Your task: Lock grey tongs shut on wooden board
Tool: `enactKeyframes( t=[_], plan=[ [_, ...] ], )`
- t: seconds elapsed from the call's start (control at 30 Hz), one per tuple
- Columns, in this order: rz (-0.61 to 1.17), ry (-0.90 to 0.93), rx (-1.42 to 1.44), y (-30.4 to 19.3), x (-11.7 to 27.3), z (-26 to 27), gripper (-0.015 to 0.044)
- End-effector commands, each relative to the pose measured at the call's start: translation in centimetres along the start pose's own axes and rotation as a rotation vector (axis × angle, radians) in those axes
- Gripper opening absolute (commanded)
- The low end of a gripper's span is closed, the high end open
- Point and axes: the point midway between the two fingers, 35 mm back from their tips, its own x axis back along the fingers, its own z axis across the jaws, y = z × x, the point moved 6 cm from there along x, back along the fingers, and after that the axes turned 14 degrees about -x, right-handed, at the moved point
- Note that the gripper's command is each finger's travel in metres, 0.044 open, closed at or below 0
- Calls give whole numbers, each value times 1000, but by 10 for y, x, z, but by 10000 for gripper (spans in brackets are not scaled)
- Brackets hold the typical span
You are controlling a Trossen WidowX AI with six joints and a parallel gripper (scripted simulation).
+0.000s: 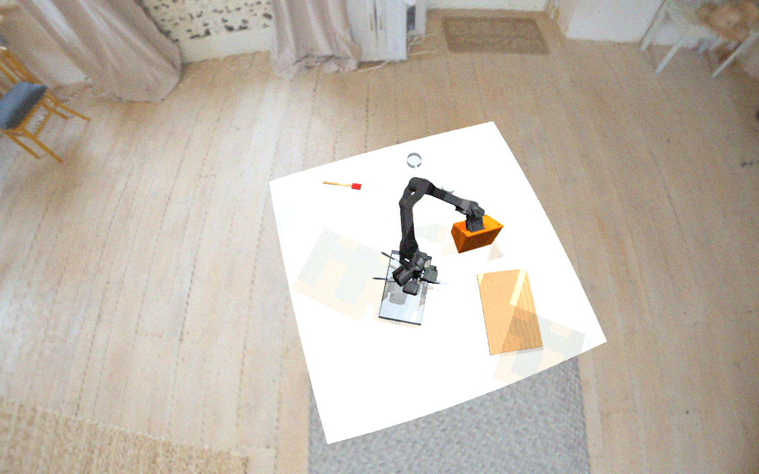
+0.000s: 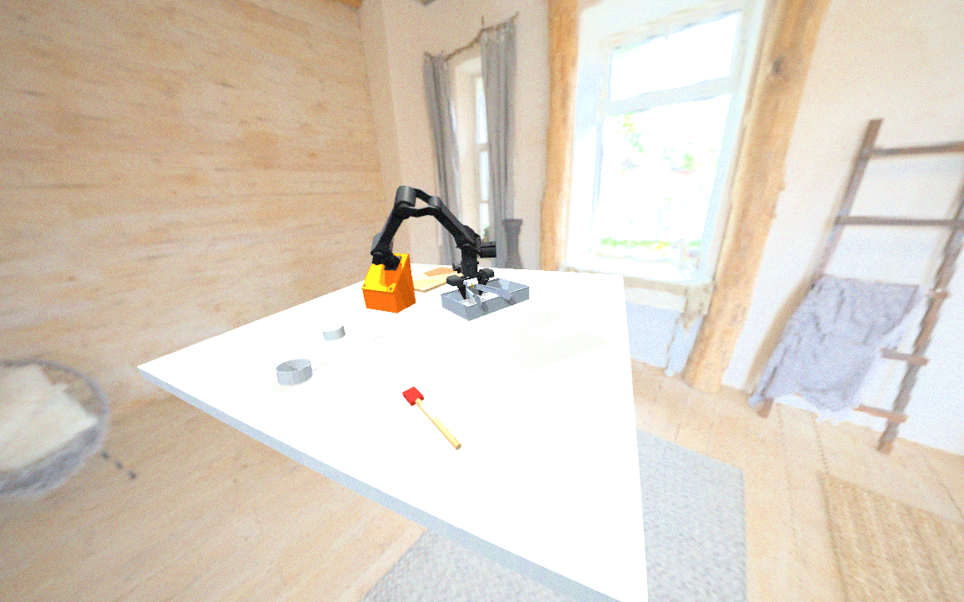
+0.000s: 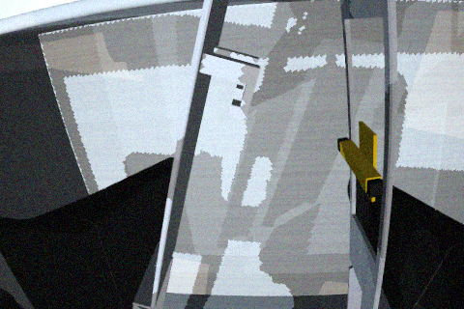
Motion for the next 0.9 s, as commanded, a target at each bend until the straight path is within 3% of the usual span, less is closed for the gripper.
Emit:
enactKeyframes(
  t=[0.0, 0.87],
  plan=[
    [1, -2, -3, 0, 0, 0, 307],
    [1, -2, -3, 0, 0, 0, 133]
  ],
)
